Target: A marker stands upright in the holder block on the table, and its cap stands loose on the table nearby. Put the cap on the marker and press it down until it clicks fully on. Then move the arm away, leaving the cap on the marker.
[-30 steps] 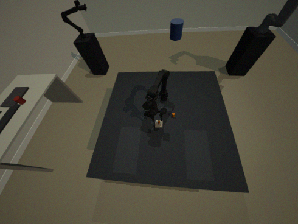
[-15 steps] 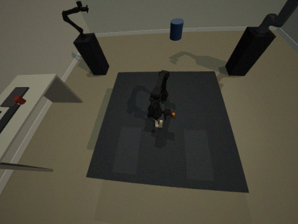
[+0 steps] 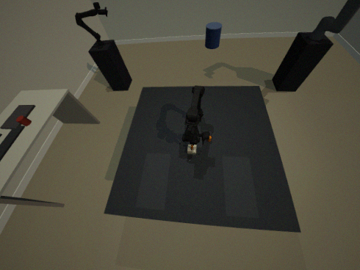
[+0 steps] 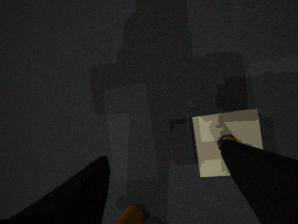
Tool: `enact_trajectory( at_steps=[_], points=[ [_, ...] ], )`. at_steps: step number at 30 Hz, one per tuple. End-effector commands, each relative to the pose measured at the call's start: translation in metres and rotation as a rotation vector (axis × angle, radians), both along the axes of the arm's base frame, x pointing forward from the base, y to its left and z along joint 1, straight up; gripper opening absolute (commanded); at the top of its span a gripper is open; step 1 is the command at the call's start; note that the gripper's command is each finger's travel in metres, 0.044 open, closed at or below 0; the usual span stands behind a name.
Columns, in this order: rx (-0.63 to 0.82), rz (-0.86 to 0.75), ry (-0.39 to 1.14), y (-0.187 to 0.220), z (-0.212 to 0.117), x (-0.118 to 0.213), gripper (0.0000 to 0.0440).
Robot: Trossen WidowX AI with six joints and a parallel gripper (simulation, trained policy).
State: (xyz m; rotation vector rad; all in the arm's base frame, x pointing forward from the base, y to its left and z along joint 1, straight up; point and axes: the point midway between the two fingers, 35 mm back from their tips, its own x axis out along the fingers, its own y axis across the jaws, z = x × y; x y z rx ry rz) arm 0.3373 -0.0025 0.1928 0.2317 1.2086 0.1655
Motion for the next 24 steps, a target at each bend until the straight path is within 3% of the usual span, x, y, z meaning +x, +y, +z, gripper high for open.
enact_trajectory(
  at_steps=[1,24],
  points=[
    [-0.015,0.005,0.033,0.005,-0.004,-0.003,0.0335],
    [-0.115,0.082,0.212,0.032,-0.029,-0.029,0.0339]
  ],
)
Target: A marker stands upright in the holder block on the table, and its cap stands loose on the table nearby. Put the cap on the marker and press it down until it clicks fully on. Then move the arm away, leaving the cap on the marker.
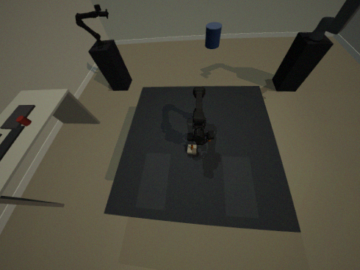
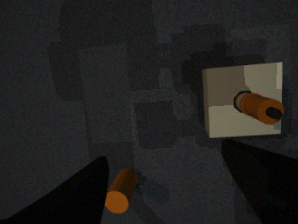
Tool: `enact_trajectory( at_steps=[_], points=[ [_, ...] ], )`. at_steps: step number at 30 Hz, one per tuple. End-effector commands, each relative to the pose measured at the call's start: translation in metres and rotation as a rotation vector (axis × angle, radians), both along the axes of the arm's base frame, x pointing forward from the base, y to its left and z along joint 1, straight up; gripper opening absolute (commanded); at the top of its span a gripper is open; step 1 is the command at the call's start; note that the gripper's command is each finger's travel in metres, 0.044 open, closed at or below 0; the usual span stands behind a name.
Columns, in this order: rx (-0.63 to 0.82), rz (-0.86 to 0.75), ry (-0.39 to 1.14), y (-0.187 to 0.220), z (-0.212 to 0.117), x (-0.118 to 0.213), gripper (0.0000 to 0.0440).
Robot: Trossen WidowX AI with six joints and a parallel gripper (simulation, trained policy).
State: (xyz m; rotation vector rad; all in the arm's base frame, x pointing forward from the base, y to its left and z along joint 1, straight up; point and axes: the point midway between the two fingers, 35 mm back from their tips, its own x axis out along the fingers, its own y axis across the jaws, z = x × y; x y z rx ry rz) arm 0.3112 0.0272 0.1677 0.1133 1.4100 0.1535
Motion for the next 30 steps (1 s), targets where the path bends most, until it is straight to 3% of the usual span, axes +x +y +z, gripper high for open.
enact_trajectory(
  at_steps=[1,30],
  points=[
    [-0.020,0.007,0.031,0.004,-0.005,-0.005,0.0339],
    [-0.148,0.142,0.213,0.038,-0.035,-0.039,0.0334]
  ],
)
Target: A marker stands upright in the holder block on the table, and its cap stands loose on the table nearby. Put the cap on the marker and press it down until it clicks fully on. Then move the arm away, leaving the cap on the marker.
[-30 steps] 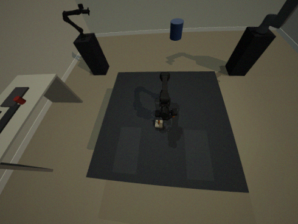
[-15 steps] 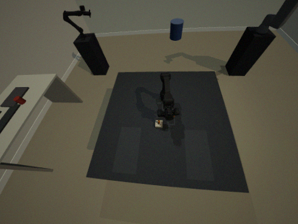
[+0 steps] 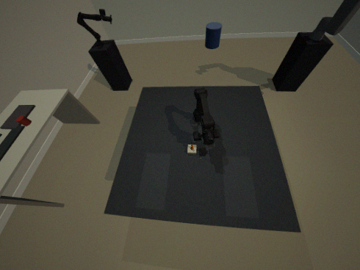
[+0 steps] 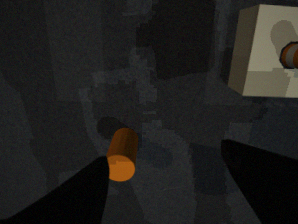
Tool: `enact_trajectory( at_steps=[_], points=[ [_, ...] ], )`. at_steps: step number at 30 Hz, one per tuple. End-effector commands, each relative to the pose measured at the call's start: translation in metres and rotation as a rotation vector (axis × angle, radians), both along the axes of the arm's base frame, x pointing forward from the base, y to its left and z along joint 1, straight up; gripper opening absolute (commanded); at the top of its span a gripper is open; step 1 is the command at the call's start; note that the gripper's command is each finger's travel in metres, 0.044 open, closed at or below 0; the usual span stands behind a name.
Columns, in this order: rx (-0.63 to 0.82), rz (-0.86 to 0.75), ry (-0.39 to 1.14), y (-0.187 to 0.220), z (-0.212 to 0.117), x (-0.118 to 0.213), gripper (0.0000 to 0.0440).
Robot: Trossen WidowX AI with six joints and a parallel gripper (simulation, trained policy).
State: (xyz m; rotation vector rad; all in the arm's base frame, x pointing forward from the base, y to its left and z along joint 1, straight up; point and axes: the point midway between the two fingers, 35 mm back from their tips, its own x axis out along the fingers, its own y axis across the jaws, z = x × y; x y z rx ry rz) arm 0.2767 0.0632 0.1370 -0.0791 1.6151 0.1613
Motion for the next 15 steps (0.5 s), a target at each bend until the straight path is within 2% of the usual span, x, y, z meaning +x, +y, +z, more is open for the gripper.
enact_trajectory(
  at_steps=[1,15],
  points=[
    [-0.018,0.014,0.027,0.004,-0.006,-0.005,0.0334],
    [-0.049,0.098,0.096,0.020,-0.023,-0.024,0.0320]
  ],
)
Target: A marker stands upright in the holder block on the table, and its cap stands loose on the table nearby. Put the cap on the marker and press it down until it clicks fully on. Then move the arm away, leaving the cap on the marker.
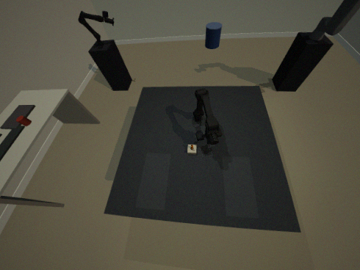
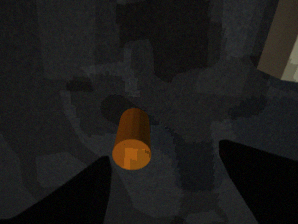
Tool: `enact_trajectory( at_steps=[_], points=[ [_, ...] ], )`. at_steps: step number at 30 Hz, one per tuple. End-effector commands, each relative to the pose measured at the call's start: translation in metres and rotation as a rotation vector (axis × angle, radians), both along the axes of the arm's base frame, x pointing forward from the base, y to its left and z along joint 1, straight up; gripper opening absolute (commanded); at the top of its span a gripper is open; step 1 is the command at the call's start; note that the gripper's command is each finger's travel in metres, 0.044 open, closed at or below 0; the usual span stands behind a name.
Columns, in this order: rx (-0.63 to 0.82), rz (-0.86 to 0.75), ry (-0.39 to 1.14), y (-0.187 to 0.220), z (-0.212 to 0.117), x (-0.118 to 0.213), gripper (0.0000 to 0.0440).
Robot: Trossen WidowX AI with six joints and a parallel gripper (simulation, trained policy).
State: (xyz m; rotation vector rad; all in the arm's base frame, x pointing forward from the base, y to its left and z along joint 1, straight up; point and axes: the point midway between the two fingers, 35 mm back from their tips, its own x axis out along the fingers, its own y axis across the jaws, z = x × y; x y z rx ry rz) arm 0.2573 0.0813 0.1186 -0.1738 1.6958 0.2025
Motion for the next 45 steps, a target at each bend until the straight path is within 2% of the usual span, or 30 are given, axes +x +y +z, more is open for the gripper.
enact_trajectory(
  at_steps=[1,27,31,35,40,45],
  points=[
    [-0.012,0.019,0.020,0.003,-0.006,-0.006,0.0319],
    [-0.030,0.175,0.078,0.016,-0.051,-0.027,0.0275],
    [-0.034,0.195,0.071,0.016,-0.055,-0.028,0.0256],
    [-0.038,0.212,0.059,0.017,-0.056,-0.028,0.0210],
    [-0.041,0.225,0.034,0.018,-0.050,-0.027,0.0079],
    [-0.036,0.220,-0.017,0.016,-0.035,-0.017,0.0048]
  ],
)
